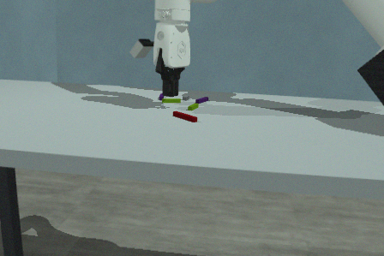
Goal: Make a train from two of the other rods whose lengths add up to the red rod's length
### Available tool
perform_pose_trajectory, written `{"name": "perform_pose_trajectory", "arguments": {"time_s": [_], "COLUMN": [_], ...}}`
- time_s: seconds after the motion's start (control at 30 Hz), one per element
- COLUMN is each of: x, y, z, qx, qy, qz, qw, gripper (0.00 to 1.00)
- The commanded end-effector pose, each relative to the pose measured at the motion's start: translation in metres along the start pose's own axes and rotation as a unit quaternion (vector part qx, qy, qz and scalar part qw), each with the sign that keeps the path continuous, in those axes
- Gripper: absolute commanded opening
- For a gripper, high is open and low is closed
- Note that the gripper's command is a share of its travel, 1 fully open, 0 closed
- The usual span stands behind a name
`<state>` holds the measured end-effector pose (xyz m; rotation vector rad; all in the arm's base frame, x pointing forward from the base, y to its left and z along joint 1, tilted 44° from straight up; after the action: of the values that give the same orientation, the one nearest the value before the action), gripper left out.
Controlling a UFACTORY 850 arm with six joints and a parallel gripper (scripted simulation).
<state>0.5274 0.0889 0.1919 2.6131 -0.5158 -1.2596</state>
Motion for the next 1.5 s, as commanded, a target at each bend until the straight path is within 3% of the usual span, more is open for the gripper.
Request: {"name": "perform_pose_trajectory", "arguments": {"time_s": [0.0,1.47], "x": [0.0117,0.0168], "y": [-0.0009,-0.0008], "z": [-0.0016,-0.0017], "qx": [0.0,0.0], "qy": [0.002,0.002], "qz": [-0.001,-0.001], "qw": [1.0,1.0], "gripper": [0.04,0.04]}}
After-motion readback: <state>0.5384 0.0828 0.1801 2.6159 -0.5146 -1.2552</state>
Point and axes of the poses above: the point where the finger pads meet when closed, its own x axis out along the fingers, its own y axis across the jaws, z = x × y, the point moved 1 cm from there along -x, back along the fingers, and after that the axes turned 8 degrees about -x, right-handed, at the moved point
